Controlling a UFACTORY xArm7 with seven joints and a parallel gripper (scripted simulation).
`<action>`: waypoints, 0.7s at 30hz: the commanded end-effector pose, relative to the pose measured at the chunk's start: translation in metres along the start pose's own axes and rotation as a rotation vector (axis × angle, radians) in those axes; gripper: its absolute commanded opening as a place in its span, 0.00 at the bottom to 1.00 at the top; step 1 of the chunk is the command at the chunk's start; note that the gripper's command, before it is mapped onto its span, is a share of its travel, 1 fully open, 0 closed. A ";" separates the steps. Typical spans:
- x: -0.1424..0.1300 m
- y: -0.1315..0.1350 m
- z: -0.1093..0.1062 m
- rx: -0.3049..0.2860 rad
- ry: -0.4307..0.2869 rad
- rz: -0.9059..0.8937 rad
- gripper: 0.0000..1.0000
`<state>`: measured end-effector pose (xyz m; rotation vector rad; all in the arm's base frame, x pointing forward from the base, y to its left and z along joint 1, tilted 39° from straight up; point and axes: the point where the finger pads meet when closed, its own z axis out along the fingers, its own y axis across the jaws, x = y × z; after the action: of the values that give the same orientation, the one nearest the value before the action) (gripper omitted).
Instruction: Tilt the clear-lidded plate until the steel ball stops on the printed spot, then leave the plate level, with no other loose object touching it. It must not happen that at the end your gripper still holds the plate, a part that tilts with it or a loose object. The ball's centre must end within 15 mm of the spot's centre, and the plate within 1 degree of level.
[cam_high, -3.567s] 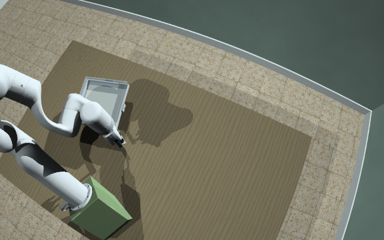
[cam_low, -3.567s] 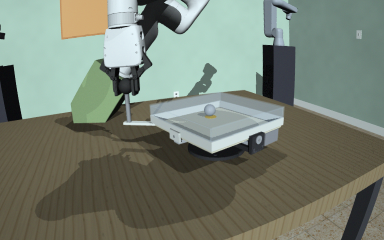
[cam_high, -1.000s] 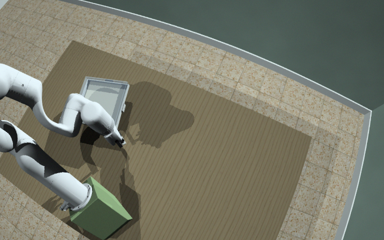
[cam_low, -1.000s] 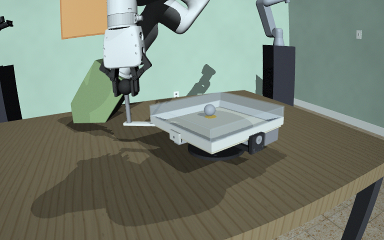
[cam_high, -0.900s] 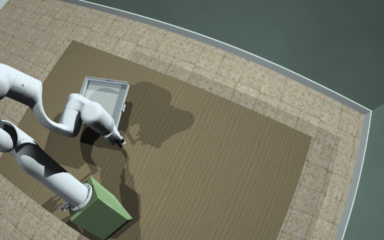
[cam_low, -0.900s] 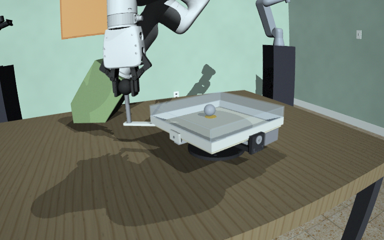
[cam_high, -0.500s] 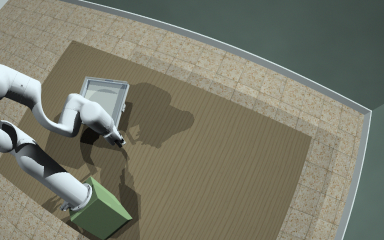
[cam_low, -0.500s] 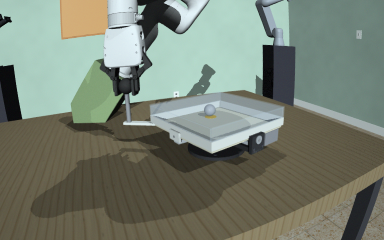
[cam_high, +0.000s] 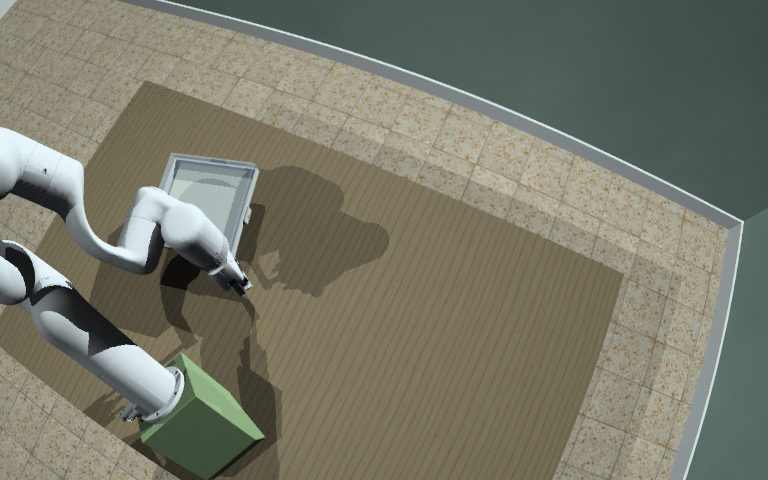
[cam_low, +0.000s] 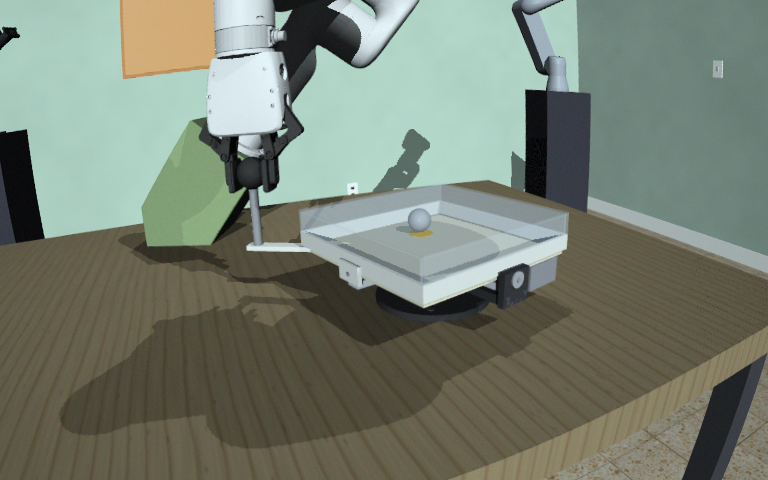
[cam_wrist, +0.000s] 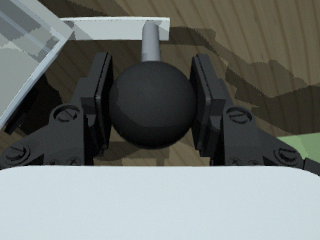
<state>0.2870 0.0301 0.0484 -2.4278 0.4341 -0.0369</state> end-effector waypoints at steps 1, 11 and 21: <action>0.002 0.000 -0.001 0.000 0.005 0.000 0.00; 0.002 0.000 -0.002 0.000 0.005 0.000 0.00; 0.001 -0.001 -0.003 0.000 0.005 0.000 0.00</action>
<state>0.2862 0.0298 0.0503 -2.4284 0.4337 -0.0360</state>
